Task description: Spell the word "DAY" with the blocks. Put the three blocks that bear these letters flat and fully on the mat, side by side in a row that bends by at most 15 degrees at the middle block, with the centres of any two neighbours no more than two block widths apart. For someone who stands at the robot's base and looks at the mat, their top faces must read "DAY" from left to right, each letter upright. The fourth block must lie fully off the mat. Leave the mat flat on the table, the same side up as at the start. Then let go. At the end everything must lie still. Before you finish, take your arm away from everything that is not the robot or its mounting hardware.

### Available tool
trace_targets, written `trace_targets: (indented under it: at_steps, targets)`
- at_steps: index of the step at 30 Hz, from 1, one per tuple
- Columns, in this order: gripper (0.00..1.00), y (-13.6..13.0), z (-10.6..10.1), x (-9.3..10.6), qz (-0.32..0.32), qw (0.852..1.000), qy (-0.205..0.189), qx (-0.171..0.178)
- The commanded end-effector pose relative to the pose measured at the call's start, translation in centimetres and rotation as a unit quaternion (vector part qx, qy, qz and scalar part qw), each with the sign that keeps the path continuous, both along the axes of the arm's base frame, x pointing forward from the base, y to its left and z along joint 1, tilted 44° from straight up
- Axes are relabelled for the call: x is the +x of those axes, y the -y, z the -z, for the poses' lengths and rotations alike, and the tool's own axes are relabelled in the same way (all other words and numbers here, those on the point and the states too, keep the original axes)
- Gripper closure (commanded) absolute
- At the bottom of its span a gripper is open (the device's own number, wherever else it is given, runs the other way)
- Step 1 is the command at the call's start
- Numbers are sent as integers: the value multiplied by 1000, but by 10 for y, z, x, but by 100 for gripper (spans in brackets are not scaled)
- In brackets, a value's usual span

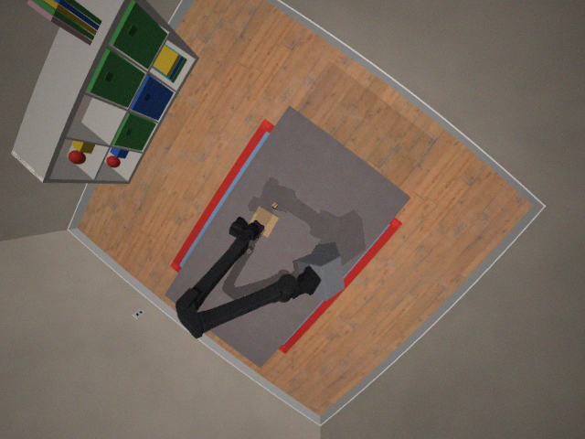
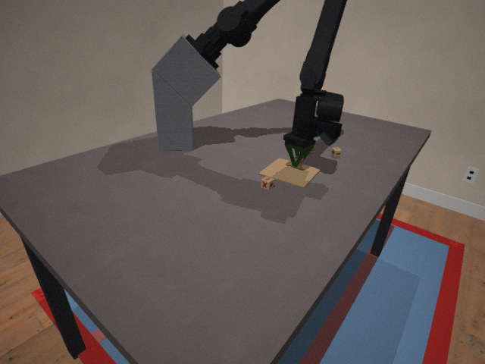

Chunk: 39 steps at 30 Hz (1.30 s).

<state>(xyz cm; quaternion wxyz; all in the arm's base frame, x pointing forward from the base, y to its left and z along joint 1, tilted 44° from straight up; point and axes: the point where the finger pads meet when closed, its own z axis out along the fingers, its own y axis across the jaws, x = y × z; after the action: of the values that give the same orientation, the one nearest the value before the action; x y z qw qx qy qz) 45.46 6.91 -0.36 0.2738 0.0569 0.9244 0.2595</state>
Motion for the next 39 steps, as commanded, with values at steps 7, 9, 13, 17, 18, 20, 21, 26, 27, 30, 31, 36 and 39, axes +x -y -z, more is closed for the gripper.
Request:
trace_targets:
  at_steps: [7,9,13,17,18,20,21,26,27,30,31,36,39]
  targets:
    - [80,-4,-11,5,0,1000,7,2]
    - [80,-4,-11,5,0,1000,8,2]
    - [80,-4,-11,5,0,1000,8,2]
    - [80,-4,-11,5,0,1000,8,2]
    - [80,-4,-11,5,0,1000,8,2]
    - [80,-4,-11,5,0,1000,8,2]
    - [80,-4,-11,5,0,1000,8,2]
    - [80,-5,-7,6,0,1000,6,2]
    - [80,-5,-6,6,0,1000,6,2]
    - [80,-5,-4,6,0,1000,5,2]
    - [80,-4,-3,7,1,1000,5,2]
    - [80,-6,-1,7,0,1000,4,2]
    - [80,-5,0,8,1,1000,5,2]
